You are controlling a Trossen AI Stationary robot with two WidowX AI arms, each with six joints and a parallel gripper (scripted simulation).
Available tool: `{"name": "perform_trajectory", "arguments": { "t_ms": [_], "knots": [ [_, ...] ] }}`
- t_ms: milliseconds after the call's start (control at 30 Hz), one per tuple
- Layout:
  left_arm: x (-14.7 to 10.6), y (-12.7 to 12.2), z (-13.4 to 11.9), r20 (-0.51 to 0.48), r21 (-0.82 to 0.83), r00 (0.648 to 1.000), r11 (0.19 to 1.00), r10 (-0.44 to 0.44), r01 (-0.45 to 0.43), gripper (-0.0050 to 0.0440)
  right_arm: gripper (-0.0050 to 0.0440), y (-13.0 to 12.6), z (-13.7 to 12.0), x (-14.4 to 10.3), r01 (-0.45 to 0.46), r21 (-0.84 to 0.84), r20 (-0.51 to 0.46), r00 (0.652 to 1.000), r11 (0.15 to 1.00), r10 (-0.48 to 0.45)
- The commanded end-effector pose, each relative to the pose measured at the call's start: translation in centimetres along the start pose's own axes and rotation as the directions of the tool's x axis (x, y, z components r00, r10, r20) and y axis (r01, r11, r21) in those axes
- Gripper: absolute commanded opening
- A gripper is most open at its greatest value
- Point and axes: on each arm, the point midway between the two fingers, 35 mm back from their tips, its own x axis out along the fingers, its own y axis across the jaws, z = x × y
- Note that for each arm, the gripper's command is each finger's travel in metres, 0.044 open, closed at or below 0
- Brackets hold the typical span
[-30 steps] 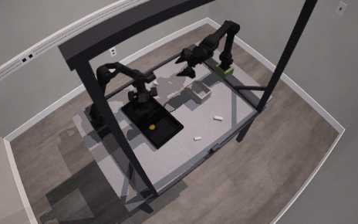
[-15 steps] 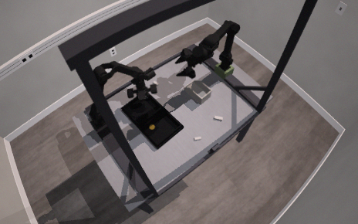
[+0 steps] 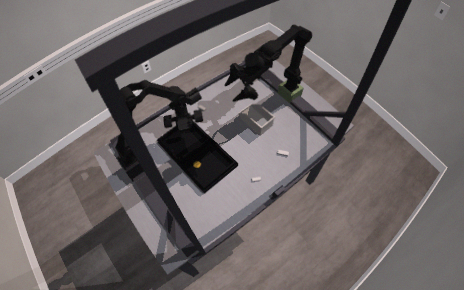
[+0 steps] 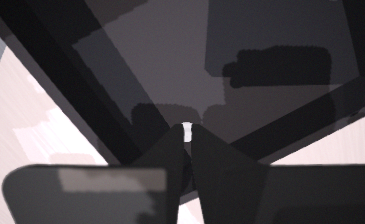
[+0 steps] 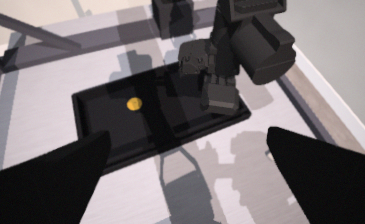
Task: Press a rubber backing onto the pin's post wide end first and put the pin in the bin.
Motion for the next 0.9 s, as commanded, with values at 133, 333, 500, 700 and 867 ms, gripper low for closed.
{"name": "perform_trajectory", "arguments": {
  "t_ms": [133, 333, 500, 700, 867],
  "knots": [
    [-3.0, 0.6, 1.2, -0.015, 0.000, 0.999, 1.000, 0.028, -0.028, -0.0050, 0.0440, 0.2, 0.5, -0.8, -0.221, -0.164, -0.014, 0.975, 0.961, 0.222],
    [-3.1, 1.6, 8.2, -0.005, 0.000, 1.000, 1.000, 0.023, -0.023, -0.0050, 0.0440, 0.4, 0.8, -1.4, -0.286, -0.221, -0.005, 0.956, 0.932, 0.292],
    [-2.8, 2.8, 13.1, 0.000, 0.000, 1.000, 1.000, 0.016, -0.016, -0.0050, 0.0440, 0.5, 0.6, -1.1, -0.294, -0.228, -0.017, 0.954, 0.928, 0.299],
    [-2.9, 3.4, 16.3, 0.002, 0.000, 1.000, 1.000, 0.016, -0.016, -0.0050, 0.0440, 0.5, 0.6, -1.1, -0.296, -0.229, -0.017, 0.954, 0.927, 0.300],
    [-2.9, 3.7, 18.5, -0.003, -0.001, 1.000, 1.000, 0.026, -0.026, -0.0050, 0.0440, 0.5, 0.6, -1.1, -0.294, -0.230, -0.017, 0.954, 0.928, 0.299]
  ]
}}
